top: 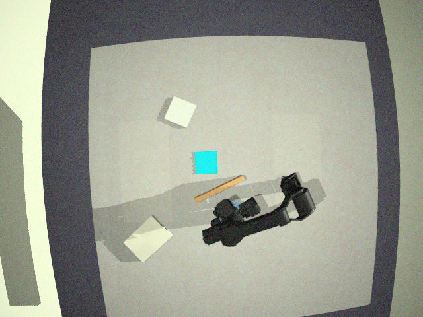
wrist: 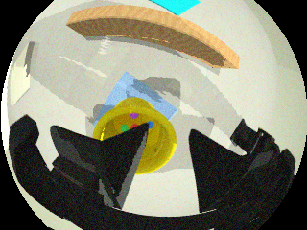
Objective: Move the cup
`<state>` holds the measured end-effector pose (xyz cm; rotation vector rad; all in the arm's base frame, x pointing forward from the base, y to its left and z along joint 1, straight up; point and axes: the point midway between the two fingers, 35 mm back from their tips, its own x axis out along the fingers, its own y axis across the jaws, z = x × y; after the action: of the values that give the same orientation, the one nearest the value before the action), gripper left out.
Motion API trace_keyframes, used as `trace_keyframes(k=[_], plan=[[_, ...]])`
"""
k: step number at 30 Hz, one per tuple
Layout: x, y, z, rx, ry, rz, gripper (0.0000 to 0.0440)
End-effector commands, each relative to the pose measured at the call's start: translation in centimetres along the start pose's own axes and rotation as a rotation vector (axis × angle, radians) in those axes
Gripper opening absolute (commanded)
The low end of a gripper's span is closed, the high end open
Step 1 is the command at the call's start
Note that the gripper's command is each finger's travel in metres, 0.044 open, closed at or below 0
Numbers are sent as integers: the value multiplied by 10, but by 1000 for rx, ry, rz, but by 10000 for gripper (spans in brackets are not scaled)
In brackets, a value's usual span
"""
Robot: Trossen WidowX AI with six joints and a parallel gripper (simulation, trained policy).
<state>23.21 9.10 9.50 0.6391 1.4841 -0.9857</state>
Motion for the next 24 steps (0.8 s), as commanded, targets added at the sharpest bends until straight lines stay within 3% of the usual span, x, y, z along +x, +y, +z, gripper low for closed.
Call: trace_keyframes(k=[1, 6, 13, 15, 24], plan=[[12, -1, 0, -24, -3, -21, 196], [27, -1, -2, -68, 0, -33, 192], [32, 0, 2, -109, -13, -15, 36], [30, -1, 3, -112, -16, -6, 13], [10, -2, 8, -80, -6, 46, 2]])
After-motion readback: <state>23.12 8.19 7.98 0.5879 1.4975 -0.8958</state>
